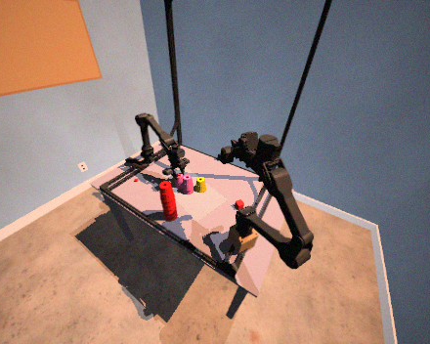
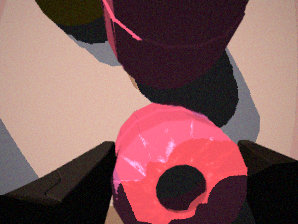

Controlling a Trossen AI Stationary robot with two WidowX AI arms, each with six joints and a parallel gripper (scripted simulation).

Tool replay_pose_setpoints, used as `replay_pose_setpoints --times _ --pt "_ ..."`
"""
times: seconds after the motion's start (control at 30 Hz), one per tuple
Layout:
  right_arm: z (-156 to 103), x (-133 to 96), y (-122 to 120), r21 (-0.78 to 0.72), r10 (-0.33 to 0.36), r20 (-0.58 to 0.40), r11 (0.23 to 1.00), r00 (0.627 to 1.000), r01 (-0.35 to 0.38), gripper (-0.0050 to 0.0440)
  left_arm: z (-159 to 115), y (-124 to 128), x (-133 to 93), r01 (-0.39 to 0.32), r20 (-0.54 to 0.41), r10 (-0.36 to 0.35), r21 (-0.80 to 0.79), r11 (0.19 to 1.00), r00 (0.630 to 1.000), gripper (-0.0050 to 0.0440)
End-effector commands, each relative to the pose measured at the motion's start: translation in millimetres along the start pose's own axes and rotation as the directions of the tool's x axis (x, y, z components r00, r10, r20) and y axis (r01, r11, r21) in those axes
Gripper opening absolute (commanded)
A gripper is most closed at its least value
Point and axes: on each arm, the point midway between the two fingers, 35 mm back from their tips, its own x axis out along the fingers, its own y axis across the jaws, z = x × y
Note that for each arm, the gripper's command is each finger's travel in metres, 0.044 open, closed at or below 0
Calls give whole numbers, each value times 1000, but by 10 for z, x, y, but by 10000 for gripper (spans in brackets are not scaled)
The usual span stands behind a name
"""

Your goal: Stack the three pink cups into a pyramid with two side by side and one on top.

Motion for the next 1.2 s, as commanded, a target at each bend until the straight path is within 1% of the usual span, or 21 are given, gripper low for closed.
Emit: replay_pose_setpoints --times 0.0,0.3,0.37,0.87,0.93,1.17 --pt "1 -1 0 0 0 0 1000 1000 0 147 -4 -1 -3 1 -2 -1 -2 1000 1000 0" --pt "1 -1 0 0 0 0 1000 1000 0 207 -4 -1 -3 1 -2 -1 -2 1000 1000 0" --pt "1 -1 0 0 0 0 1000 1000 0 207 -4 -1 -3 1 -2 -1 -2 1000 1000 0" --pt "1 -1 0 0 0 0 1000 1000 0 307 -4 -1 -3 1 -2 -1 -2 1000 1000 0" --pt "1 -1 0 0 0 0 1000 1000 0 307 -4 -1 -3 1 -2 -1 -2 1000 1000 0" --pt "1 -1 0 0 0 0 1000 1000 0 353 -4 -1 -3 1 -2 -1 -2 1000 1000 0"
